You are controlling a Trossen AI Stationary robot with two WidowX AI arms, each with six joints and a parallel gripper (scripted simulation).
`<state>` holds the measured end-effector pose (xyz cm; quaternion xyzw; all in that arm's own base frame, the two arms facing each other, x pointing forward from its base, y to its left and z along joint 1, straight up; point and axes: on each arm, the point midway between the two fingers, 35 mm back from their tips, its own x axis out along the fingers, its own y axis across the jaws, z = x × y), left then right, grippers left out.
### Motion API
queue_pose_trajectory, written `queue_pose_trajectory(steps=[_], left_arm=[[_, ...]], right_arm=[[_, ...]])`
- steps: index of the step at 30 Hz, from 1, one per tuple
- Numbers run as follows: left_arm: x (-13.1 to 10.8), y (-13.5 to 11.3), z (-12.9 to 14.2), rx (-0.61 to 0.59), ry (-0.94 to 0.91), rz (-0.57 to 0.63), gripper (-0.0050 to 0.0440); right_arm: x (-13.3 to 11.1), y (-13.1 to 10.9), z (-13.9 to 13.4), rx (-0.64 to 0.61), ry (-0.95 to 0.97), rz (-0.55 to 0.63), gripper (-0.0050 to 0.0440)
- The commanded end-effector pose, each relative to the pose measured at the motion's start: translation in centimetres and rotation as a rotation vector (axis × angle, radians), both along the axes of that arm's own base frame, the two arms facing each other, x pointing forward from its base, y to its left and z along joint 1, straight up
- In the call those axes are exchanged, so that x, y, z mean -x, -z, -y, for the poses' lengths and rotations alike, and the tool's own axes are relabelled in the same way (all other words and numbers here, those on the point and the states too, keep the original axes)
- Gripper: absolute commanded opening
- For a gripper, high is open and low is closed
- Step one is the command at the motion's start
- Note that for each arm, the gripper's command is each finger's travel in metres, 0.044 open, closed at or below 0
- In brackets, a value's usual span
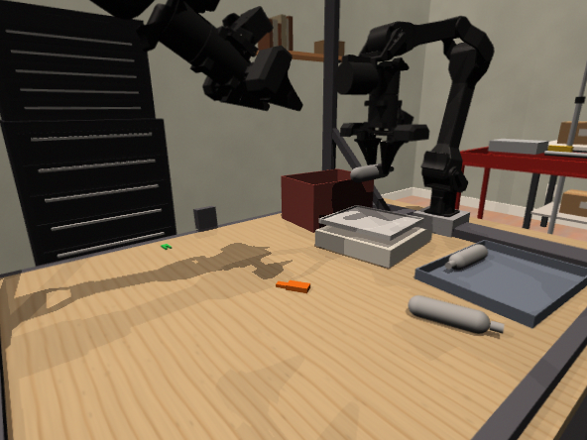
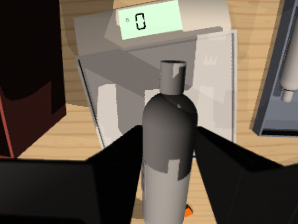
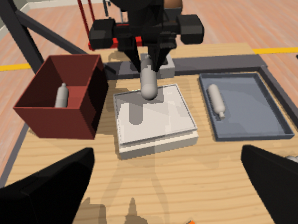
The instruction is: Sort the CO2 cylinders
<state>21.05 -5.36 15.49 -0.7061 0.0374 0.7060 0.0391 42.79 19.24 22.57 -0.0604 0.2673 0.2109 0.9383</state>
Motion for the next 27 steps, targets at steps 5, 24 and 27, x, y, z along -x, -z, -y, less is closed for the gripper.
queue_pose_trajectory(steps=[5, 24, 27], left_arm=[[-0.4, -0.9, 0.1, 0.009, 0.003, 0.025, -0.005], [-0.2, -0.6, 0.1, 0.006, 0.001, 0.015, -0.005], [-0.2, -0.6, 0.1, 0.006, 0.001, 0.015, -0.005]], right_arm=[[1.8, -4.8, 5.9, -0.067, 0.115, 0.166, 0.044], [10.7, -10.0, 18.5, -0.141, 0.409, 0.576, 0.044], [11.4, -10.2, 19.2, -0.14, 0.428, 0.606, 0.044]])
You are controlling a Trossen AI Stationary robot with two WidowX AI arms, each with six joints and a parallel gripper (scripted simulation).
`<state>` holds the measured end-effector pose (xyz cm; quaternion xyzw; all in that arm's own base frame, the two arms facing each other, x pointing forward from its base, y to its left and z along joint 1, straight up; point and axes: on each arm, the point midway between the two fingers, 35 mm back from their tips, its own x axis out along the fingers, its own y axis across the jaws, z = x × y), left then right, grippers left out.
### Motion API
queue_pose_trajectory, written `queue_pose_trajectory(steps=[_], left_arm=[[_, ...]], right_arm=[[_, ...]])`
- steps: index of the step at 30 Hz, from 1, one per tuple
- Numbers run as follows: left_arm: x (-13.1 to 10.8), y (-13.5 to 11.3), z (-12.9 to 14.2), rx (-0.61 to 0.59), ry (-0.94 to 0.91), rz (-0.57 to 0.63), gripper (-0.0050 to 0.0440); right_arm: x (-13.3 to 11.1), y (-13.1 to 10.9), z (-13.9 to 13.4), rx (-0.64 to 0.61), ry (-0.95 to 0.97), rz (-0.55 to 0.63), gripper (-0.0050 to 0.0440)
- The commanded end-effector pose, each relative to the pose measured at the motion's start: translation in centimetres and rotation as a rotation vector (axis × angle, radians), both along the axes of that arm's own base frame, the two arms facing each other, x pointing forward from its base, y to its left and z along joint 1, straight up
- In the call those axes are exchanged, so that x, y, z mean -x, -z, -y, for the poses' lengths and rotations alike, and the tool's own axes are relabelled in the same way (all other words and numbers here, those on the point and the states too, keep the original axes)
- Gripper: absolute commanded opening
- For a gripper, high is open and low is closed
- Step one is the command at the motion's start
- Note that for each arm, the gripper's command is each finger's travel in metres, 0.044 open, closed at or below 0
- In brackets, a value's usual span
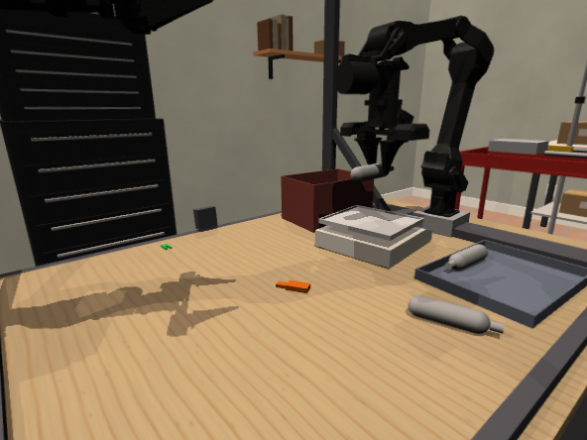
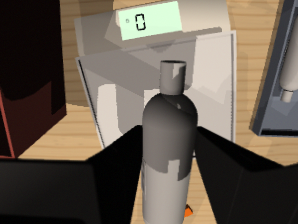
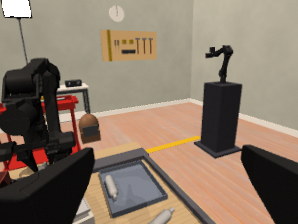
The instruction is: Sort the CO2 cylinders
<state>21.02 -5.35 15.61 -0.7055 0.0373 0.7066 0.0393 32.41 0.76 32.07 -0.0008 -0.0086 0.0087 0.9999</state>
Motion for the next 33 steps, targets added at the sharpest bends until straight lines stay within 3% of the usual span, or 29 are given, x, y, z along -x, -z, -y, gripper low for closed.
queue_pose_trajectory(steps=[1, 6, 12, 14, 20, 22, 29, 31, 33], left_arm=[[-0.3, -0.5, 0.1, 0.007, 0.001, 0.016, -0.005], [-0.5, -0.6, 0.7, 0.007, 0.0, 0.018, -0.005], [-0.2, -0.9, 4.5, 0.01, -0.001, 0.018, -0.005], [-0.2, -0.9, 4.5, 0.01, -0.001, 0.018, -0.005], [1.7, -1.2, 10.7, 0.011, -0.003, 0.02, -0.005], [2.6, -1.3, 12.5, 0.012, -0.004, 0.02, -0.005], [5.3, -1.5, 16.4, 0.016, -0.005, 0.02, -0.005], [5.3, -1.5, 16.4, 0.016, -0.005, 0.02, -0.005], [6.0, -1.5, 17.2, 0.016, -0.004, 0.019, -0.005]], right_arm=[[1.2, -0.7, 0.8, -0.005, 0.019, 0.048, 0.044], [0.8, -1.4, 0.6, -0.004, 0.009, 0.055, 0.044], [-1.8, -2.2, -2.2, 0.0, -0.072, -0.016, 0.044], [-1.8, -2.2, -2.2, 0.0, -0.072, -0.016, 0.044], [-6.5, -2.9, -9.1, 0.023, -0.237, -0.151, 0.044], [-7.8, -2.1, -11.9, 0.037, -0.293, -0.212, 0.044], [-10.4, 0.8, -20.7, 0.095, -0.454, -0.374, 0.044], [-10.4, 0.8, -20.7, 0.095, -0.454, -0.374, 0.044], [-10.9, 0.6, -23.3, 0.108, -0.493, -0.39, 0.044]])
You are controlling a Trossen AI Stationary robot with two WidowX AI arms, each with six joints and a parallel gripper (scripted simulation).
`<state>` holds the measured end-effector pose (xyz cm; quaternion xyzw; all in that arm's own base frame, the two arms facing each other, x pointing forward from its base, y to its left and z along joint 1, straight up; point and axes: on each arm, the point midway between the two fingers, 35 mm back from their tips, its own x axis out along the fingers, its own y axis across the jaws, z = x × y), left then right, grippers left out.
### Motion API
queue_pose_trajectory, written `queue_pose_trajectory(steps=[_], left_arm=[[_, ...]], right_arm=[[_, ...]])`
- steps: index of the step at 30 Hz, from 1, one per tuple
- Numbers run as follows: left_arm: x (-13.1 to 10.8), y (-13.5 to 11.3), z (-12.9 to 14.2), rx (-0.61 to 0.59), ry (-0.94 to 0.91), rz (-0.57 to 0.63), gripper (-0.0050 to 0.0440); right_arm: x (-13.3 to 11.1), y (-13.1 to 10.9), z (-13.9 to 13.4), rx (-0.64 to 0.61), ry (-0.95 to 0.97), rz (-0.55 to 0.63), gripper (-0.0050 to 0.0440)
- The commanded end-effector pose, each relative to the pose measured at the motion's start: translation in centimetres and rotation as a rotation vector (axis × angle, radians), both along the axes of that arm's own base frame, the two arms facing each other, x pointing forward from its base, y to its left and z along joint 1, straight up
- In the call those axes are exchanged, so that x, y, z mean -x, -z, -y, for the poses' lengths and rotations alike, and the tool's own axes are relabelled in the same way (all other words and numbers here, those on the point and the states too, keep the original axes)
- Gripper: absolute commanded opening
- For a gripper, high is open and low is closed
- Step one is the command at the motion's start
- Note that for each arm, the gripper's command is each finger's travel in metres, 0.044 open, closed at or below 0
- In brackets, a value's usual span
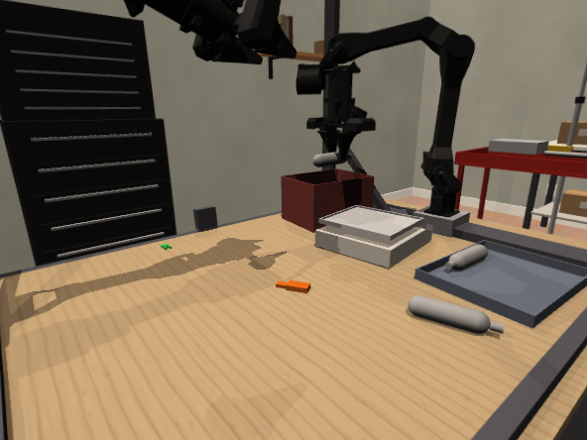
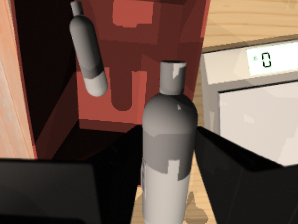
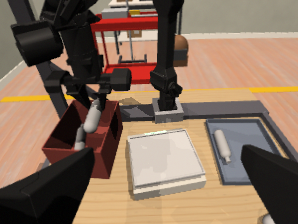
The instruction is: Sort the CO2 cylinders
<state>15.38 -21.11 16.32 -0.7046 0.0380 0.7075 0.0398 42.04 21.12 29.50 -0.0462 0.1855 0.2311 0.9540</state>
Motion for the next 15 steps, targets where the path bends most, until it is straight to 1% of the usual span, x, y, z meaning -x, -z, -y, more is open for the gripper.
queue_pose_trajectory(steps=[1, 3, 6, 9, 12, 15], left_arm=[[0.7, -0.8, 1.7, 0.016, -0.005, 0.02, -0.005], [1.4, -0.8, 2.4, 0.016, -0.004, 0.019, -0.005], [2.0, -0.8, 3.0, 0.017, -0.003, 0.014, -0.005], [2.3, -1.0, 3.1, 0.017, -0.022, 0.013, -0.005], [2.3, -1.1, 3.2, 0.017, -0.1, 0.013, -0.005], [2.3, -1.1, 3.2, 0.017, -0.119, 0.012, -0.005]], right_arm=[[-1.4, -1.9, -4.2, 0.005, -0.064, -0.008, 0.044], [-1.4, -0.8, -7.0, 0.028, -0.113, -0.047, 0.044], [-1.2, 0.2, -10.6, 0.052, -0.174, -0.083, 0.044], [-1.0, 0.6, -13.2, 0.064, -0.215, -0.099, 0.044], [-0.7, 1.0, -14.7, 0.075, -0.239, -0.111, 0.044], [-0.7, 1.1, -14.9, 0.076, -0.241, -0.113, 0.044]])
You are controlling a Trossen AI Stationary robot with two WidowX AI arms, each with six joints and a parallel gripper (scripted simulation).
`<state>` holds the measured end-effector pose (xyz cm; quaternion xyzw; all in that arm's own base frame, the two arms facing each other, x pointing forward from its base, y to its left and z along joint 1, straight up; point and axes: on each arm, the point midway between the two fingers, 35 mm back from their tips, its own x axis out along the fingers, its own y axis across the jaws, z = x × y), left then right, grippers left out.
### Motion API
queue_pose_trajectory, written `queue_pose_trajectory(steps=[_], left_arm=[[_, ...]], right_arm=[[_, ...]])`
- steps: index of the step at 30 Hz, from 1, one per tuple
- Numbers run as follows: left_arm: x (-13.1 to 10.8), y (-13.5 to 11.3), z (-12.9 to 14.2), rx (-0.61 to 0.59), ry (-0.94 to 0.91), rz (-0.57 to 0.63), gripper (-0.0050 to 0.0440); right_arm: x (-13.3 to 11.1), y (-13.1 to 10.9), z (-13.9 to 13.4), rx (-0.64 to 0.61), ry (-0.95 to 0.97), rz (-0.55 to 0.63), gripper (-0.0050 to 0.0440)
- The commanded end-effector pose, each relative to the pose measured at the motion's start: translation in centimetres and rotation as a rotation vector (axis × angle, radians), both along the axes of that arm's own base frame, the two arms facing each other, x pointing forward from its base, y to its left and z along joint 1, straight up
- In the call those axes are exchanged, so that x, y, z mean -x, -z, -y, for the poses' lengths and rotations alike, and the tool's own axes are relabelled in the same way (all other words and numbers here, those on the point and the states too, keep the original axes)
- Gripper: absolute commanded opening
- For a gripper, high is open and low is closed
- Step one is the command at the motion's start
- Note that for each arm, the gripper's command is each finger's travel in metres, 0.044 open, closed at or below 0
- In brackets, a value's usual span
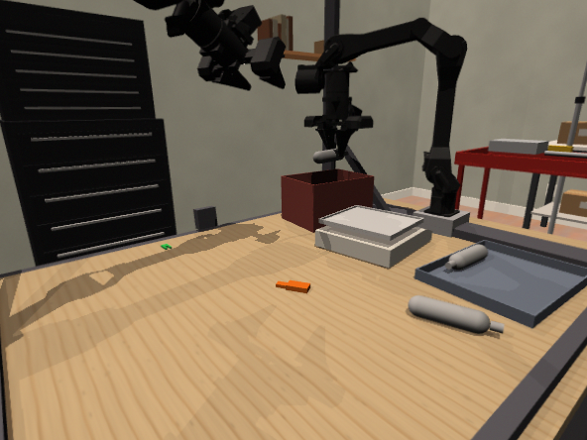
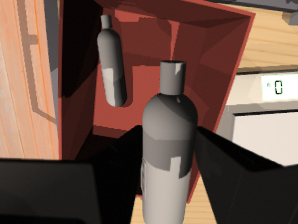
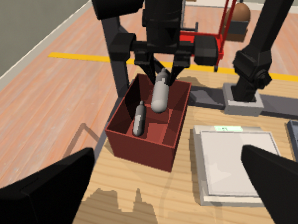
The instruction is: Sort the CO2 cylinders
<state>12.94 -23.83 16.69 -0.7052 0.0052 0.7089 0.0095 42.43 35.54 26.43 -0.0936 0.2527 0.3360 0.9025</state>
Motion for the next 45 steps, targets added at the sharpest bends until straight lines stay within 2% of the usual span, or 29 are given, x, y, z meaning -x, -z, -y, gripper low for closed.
queue_pose_trajectory(steps=[1, 7, 15, 22, 32, 42, 43, 45], left_arm=[[-0.2, -0.8, 0.4, 0.021, -0.047, 0.014, -0.005], [-0.2, -1.0, 0.4, 0.023, -0.09, 0.015, -0.005], [0.7, -0.3, 2.6, 0.024, -0.088, 0.014, -0.005], [0.8, 0.1, 2.4, 0.019, -0.089, 0.012, -0.005], [0.9, 2.5, 2.2, 0.013, -0.088, 0.01, -0.005], [0.9, 3.1, 2.2, 0.01, -0.088, 0.008, -0.005], [0.8, 3.0, 2.3, 0.013, -0.088, 0.01, 0.0024], [0.8, 2.7, 2.3, 0.021, -0.087, 0.013, 0.0072]], right_arm=[[-0.4, -1.9, -0.4, -0.014, -0.003, 0.02, 0.044], [-0.5, -1.4, -0.5, -0.007, -0.003, 0.012, 0.044], [-0.3, -1.7, -0.3, -0.011, -0.002, 0.015, 0.044], [-0.3, -1.7, -0.3, -0.011, -0.002, 0.015, 0.044], [-0.3, -1.7, -0.3, -0.011, -0.002, 0.015, 0.044], [-0.3, -1.7, -0.3, -0.011, -0.002, 0.015, 0.044], [-0.3, -1.7, -0.3, -0.011, -0.002, 0.015, 0.044], [-0.3, -1.7, -0.3, -0.011, -0.002, 0.015, 0.044]])
